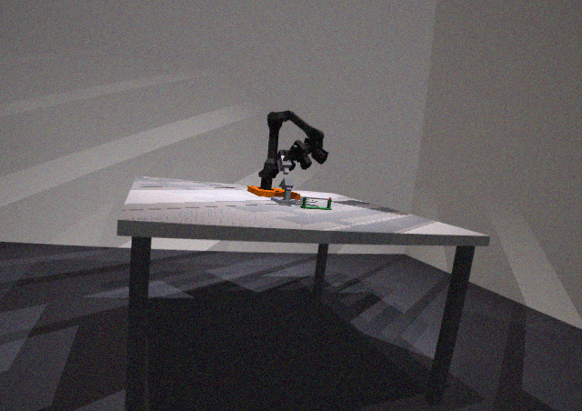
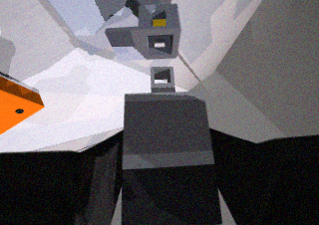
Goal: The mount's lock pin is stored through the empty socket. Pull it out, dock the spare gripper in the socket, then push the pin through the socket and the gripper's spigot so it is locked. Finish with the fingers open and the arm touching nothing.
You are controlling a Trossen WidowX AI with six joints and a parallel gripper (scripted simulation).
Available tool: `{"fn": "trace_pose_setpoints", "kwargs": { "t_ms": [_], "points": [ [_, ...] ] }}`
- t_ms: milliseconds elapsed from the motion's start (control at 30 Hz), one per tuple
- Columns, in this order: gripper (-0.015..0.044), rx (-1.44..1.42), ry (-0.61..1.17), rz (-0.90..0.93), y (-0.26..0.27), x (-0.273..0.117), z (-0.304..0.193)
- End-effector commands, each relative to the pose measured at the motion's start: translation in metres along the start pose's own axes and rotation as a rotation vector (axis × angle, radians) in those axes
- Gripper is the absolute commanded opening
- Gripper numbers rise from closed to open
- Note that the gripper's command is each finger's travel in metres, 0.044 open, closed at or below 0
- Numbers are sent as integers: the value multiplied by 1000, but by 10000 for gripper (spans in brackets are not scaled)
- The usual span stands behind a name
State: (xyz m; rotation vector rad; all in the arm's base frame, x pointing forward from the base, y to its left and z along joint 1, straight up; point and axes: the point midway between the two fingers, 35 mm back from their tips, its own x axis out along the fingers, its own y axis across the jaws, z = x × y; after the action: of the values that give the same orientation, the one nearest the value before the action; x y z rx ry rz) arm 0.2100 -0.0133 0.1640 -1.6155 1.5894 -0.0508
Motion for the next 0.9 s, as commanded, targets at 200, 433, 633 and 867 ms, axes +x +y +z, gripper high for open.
{"fn": "trace_pose_setpoints", "kwargs": {
  "t_ms": [200, 433, 633, 867],
  "points": [
    [0, -21, 62, -47, -1, 6, 9],
    [0, -21, 72, -51, -1, 11, 18],
    [0, -20, 73, -51, -1, 16, 24],
    [0, -18, 73, -52, -1, 21, 32]
  ]
}}
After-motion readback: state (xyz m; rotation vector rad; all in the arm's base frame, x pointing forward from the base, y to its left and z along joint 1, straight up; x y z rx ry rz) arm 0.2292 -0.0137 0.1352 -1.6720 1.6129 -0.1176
